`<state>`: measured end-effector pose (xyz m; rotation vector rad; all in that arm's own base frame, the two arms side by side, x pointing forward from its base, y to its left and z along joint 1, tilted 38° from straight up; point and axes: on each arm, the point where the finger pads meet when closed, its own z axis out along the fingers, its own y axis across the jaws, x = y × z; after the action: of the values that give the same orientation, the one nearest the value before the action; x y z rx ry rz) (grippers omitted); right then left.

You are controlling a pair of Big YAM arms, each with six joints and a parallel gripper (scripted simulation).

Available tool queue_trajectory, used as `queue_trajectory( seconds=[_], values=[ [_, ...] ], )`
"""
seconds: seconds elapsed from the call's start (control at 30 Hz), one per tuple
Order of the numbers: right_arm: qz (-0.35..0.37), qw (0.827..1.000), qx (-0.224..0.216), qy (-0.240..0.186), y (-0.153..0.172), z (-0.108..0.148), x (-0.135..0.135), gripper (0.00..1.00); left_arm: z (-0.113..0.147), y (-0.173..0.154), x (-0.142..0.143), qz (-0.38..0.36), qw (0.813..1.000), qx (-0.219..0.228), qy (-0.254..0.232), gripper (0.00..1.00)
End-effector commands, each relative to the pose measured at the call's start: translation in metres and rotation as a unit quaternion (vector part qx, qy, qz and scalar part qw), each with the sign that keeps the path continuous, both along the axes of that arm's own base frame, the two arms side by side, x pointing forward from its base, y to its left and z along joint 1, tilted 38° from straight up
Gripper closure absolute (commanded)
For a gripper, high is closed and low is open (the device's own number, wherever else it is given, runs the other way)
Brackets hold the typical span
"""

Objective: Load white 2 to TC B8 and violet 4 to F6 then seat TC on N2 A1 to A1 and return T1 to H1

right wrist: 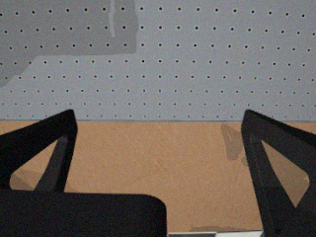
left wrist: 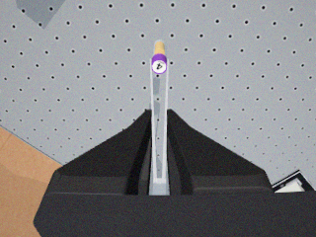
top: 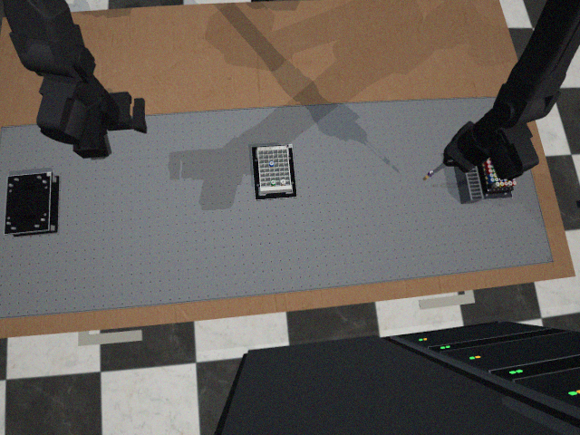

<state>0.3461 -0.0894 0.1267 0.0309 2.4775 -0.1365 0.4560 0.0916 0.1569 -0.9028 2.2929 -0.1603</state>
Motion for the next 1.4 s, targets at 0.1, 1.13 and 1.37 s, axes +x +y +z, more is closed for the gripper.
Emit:
queue_trajectory(
  seconds=[0.1, 1.13, 1.37],
  values=[
    [-0.002, 1.0, -0.002, -0.009, -0.002, 0.009, 0.004, 0.0, 0.013, -0.015, 0.002, 0.0, 1.0, 0.002, -0.024, 0.91],
    [-0.002, 1.0, -0.002, -0.009, -0.002, 0.009, 0.004, 0.0, 0.003, -0.059, -0.002, -0.001, 1.0, -0.001, -0.024, 0.91],
    [-0.002, 1.0, -0.002, -0.009, -0.002, 0.009, 0.004, 0.0, 0.002, -0.07, -0.001, -0.001, 1.0, -0.002, -0.024, 0.91]
  ],
)
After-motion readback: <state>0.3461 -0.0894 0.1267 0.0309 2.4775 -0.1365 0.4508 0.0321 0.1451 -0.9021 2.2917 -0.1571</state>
